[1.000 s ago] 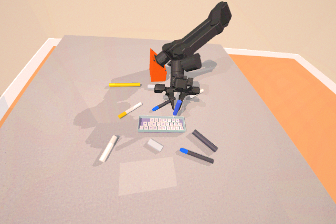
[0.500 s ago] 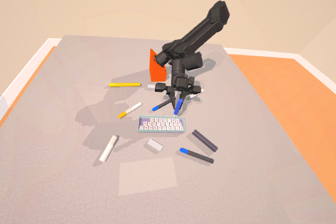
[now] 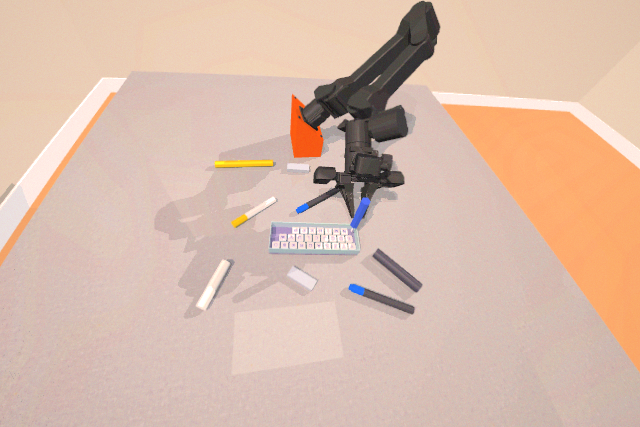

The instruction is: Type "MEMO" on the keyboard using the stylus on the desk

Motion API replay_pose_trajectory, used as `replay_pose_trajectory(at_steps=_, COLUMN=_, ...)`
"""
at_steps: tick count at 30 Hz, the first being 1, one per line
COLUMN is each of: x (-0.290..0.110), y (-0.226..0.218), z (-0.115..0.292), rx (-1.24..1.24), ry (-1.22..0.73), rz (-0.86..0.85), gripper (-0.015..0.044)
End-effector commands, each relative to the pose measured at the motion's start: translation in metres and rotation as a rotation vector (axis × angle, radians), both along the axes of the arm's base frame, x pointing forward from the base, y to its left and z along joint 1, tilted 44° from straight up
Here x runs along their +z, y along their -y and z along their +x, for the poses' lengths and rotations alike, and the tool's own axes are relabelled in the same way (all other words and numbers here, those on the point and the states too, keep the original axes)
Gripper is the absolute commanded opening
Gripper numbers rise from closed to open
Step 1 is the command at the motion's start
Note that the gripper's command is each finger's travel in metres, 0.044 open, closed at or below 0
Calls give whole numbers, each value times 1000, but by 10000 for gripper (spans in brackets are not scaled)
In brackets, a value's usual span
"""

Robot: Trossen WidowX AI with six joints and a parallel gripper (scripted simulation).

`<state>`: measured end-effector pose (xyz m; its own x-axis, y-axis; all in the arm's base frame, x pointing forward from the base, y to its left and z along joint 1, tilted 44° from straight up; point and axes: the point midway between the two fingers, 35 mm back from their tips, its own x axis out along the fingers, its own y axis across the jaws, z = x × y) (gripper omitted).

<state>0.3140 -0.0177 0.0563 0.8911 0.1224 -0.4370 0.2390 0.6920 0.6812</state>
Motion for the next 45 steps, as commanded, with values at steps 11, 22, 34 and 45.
replay_pose_trajectory(at_steps=11, x=-12, y=-12, z=2, rx=-4, ry=3, rz=3, gripper=53)
replay_pose_trajectory(at_steps=22, x=-14, y=-13, z=4, rx=-4, ry=2, rz=3, gripper=81)
replay_pose_trajectory(at_steps=34, x=-13, y=-14, z=5, rx=-4, ry=2, rz=3, gripper=81)
replay_pose_trajectory(at_steps=45, x=-13, y=-14, z=5, rx=-4, ry=2, rz=3, gripper=81)
